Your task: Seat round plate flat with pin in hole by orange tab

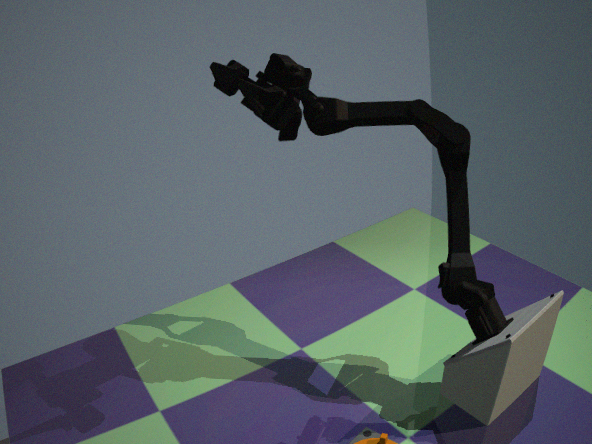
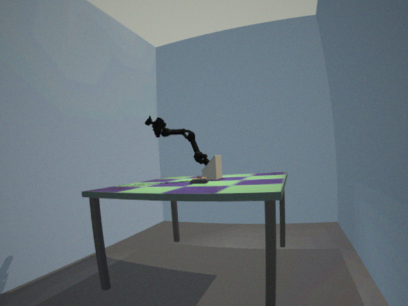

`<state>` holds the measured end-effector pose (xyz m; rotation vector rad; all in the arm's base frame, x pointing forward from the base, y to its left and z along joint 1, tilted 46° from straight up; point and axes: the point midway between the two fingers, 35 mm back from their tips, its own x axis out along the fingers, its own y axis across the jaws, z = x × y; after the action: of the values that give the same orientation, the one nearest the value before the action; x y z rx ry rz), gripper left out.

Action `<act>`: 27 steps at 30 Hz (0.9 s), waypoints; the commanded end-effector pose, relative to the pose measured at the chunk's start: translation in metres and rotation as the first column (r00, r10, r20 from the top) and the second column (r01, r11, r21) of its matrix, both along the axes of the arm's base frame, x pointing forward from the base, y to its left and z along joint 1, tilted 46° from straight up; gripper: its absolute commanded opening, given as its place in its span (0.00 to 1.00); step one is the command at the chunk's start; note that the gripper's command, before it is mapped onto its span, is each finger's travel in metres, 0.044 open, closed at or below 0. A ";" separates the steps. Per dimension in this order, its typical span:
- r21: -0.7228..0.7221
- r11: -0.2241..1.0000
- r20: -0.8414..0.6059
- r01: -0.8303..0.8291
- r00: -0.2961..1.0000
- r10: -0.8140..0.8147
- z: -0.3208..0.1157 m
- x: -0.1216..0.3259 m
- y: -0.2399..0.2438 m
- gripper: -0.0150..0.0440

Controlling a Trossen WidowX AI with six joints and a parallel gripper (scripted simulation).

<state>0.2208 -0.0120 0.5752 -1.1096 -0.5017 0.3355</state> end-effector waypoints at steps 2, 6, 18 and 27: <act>0.121 0.993 -0.067 -0.003 0.998 0.011 -0.009 0.015 -0.009 0.84; 0.419 0.902 -0.258 0.106 0.966 0.006 -0.050 0.073 -0.044 0.67; 0.616 0.515 -0.716 0.596 0.696 0.051 -0.211 0.174 -0.078 0.25; 0.254 0.223 -0.967 0.941 0.249 0.050 -0.374 0.182 -0.065 0.25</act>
<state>0.4093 -0.0841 0.2597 0.1241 0.5583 -0.0381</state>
